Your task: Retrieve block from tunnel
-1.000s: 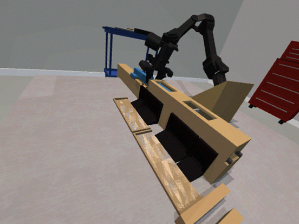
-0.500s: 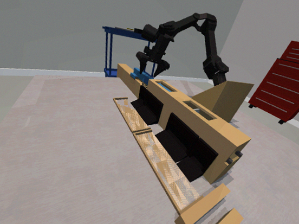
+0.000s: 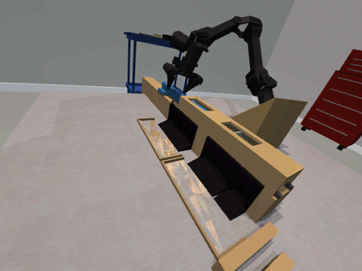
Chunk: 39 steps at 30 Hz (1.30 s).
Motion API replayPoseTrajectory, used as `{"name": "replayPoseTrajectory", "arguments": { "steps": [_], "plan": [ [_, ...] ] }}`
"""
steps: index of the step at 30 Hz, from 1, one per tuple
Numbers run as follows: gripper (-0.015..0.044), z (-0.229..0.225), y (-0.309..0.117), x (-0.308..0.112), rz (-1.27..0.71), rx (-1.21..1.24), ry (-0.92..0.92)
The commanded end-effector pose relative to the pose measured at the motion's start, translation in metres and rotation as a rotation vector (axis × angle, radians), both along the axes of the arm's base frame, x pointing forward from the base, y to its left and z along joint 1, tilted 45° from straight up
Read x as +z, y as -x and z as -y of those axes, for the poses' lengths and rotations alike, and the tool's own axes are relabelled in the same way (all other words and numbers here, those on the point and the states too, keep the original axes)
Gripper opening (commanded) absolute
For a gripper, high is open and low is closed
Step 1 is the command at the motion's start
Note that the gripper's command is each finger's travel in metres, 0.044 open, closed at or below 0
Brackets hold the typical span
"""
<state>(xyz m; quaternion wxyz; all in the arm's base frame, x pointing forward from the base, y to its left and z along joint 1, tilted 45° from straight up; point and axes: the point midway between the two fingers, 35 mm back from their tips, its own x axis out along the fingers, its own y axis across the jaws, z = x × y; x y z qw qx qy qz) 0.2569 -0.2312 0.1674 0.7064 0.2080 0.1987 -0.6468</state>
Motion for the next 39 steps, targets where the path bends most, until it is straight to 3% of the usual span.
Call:
{"name": "replayPoseTrajectory", "arguments": {
  "steps": [1,14,29,33,39],
  "plan": [
    [0.0440,0.005,0.001,-0.007,-0.008,0.004,-0.004],
    [0.0440,0.019,0.004,-0.021,-0.009,0.004,-0.001],
    [0.0046,0.016,0.003,-0.015,-0.001,0.000,0.001],
    [0.0000,0.016,0.002,-0.016,-0.001,0.000,0.001],
    [0.0000,0.007,0.002,-0.027,-0.003,0.000,-0.002]
  ]
}}
